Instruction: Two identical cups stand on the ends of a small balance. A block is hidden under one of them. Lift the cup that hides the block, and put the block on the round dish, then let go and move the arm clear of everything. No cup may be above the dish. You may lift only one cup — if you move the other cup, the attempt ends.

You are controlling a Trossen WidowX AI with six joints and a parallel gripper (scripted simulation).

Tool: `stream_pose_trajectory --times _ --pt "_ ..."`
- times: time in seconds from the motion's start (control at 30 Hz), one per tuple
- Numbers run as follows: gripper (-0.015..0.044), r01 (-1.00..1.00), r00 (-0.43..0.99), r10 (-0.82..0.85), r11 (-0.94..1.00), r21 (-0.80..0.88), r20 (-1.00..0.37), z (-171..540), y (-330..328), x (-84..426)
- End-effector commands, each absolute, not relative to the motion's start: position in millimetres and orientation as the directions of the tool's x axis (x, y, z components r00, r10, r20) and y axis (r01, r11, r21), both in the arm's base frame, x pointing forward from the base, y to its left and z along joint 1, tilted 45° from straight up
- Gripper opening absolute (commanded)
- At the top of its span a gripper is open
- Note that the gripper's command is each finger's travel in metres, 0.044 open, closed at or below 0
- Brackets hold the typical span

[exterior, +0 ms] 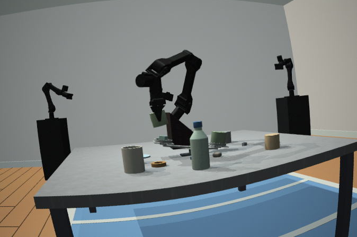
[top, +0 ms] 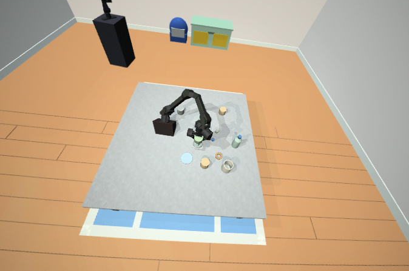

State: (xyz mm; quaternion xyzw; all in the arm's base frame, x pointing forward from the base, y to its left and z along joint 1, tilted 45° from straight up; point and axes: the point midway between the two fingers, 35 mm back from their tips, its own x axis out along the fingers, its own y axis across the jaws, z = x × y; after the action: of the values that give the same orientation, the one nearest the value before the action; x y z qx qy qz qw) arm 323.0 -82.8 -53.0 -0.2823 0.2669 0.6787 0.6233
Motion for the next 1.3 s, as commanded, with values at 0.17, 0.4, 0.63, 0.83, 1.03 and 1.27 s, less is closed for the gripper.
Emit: stream_pose_trajectory --times 0.17,0.4,0.63,0.83,1.03,1.27 --pt "0.0 -0.997 -0.063 0.695 -0.079 0.01 -0.716 -53 -83 323" --pt "0.0 -0.997 -0.057 0.681 -0.075 0.008 -0.73 -102 -116 291" --pt "0.0 -0.997 -0.056 0.672 -0.074 0.008 -0.738 -172 -146 226" --pt "0.0 -0.997 -0.059 0.678 -0.079 0.007 -0.733 -221 -150 166" --pt "0.0 -0.997 -0.059 0.679 -0.08 0.006 -0.732 -226 -149 159" --pt "0.0 -0.997 -0.059 0.679 -0.08 0.006 -0.731 -241 -135 159"
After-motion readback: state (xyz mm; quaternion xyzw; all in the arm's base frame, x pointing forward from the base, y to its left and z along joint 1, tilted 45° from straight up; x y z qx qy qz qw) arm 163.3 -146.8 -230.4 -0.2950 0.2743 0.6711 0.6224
